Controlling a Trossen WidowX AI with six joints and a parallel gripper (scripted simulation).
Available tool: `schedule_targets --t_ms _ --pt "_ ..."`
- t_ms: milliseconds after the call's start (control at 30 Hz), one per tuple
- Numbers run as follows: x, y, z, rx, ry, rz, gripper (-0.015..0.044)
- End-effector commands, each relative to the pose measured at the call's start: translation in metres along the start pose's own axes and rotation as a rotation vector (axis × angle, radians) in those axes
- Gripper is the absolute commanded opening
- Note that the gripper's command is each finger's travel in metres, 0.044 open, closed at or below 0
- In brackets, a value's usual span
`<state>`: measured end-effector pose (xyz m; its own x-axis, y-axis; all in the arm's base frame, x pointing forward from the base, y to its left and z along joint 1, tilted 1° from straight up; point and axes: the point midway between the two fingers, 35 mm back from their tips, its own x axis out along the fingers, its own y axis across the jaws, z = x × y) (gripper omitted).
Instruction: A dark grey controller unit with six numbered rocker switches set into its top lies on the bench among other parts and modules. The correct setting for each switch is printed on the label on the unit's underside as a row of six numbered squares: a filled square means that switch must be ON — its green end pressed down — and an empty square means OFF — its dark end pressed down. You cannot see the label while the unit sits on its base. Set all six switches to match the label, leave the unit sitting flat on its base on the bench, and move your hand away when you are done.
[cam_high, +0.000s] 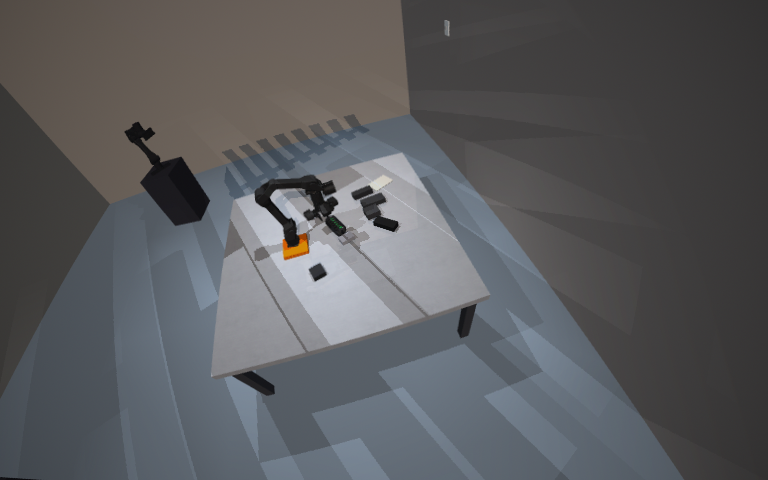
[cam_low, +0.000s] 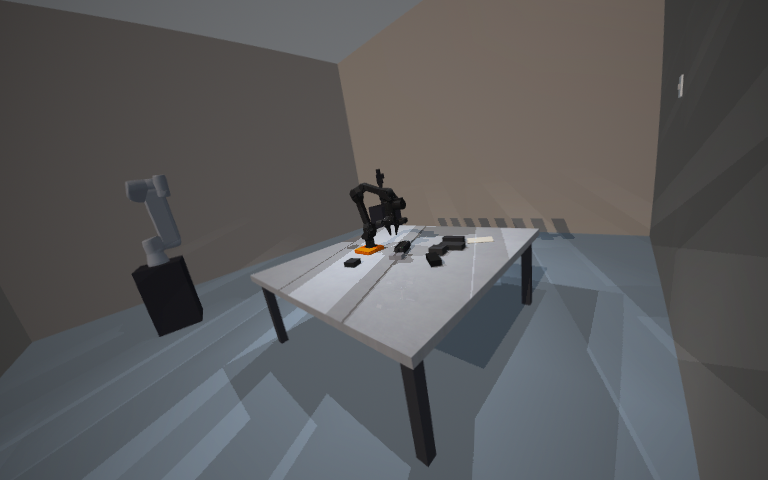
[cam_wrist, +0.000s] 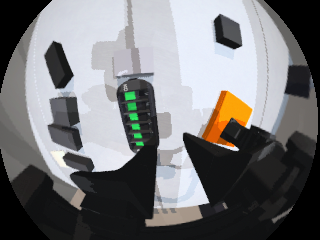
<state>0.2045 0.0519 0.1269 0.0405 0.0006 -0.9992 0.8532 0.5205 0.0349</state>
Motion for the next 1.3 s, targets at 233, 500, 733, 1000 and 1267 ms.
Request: schedule_targets --t_ms 233,500,733,1000,1267 --pt "0.0 0.0 0.0 0.0 0.0 0.0 0.042" --pt "0.021 -0.003 0.02 0.004 0.024 0.113 0.0309" --pt "0.05 -0.014 0.052 -0.006 -0.006 0.3 0.0125" --pt "0.05 -0.014 0.052 -0.006 -0.006 0.3 0.0" --pt "0.054 -0.014 0.052 -0.006 -0.006 0.3 0.0"
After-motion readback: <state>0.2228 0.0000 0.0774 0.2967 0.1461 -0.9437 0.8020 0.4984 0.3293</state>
